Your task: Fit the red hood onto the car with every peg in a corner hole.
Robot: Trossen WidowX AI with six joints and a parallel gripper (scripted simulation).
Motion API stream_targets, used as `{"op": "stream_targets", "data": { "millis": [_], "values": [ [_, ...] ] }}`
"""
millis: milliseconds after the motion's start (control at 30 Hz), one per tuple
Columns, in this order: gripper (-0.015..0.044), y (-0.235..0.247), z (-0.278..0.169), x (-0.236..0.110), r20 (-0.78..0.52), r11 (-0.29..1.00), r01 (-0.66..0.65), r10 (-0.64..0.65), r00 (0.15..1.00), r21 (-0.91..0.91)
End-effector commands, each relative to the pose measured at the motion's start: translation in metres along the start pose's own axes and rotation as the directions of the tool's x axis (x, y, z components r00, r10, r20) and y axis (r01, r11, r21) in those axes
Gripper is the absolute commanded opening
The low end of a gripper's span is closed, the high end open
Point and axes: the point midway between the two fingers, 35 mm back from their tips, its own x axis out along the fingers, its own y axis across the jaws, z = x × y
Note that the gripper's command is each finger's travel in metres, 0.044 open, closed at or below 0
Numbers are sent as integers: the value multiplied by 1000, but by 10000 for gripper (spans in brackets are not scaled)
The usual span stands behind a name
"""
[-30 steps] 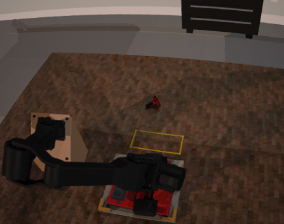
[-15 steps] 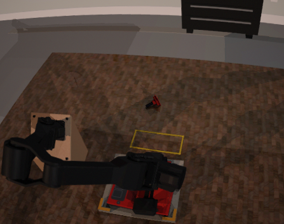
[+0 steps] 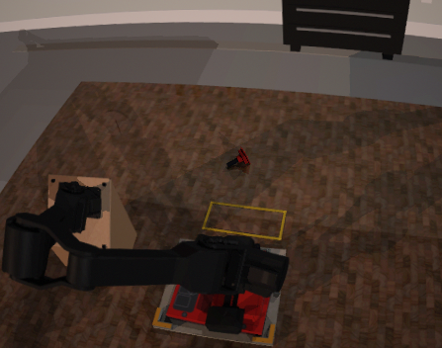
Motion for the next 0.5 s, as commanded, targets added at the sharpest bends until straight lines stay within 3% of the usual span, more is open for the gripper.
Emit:
{"op": "stream_targets", "data": {
  "millis": [0, 467],
  "values": [
    [0, 0, -1, 0, -2, 1000, 10, -10, 1000, 5],
    [0, 1, -3, 1, -2, 1000, 25, -25, 1000, 11]
  ]
}}
